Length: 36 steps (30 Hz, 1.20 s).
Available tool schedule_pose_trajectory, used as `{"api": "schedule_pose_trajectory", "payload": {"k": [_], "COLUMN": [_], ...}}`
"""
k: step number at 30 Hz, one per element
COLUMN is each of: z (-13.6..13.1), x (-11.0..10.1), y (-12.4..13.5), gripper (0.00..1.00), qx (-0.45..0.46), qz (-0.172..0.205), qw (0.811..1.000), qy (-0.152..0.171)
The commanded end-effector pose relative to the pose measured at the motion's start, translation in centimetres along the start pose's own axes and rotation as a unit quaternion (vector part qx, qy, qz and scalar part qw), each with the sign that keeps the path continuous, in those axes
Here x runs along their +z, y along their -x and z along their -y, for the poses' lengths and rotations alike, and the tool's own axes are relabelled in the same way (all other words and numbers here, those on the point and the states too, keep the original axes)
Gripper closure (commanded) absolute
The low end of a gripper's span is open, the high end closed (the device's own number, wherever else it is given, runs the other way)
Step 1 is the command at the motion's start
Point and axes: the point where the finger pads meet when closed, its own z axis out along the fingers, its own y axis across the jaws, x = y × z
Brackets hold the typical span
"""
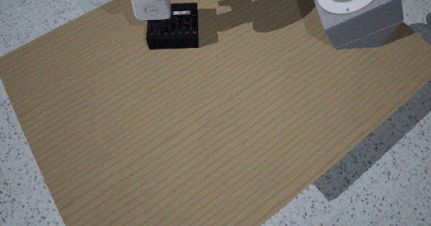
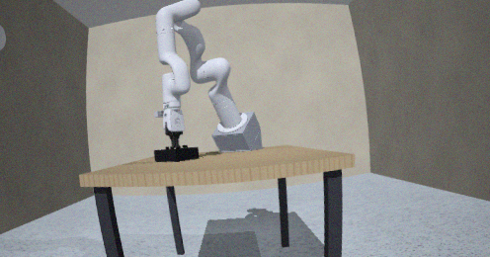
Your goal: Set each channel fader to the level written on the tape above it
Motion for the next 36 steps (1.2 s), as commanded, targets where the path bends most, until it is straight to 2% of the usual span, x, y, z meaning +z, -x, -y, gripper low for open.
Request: {"api": "schedule_pose_trajectory", "payload": {"k": [1, 36], "z": [0.1, 0.1], "x": [0.0, -0.1], "y": [0.0, -1.5], "gripper": [1.00, 1.00], "qx": [0.000, 0.000], "qz": [-0.005, -0.005], "qw": [1.000, 1.000], "qy": [0.000, 0.000]}}
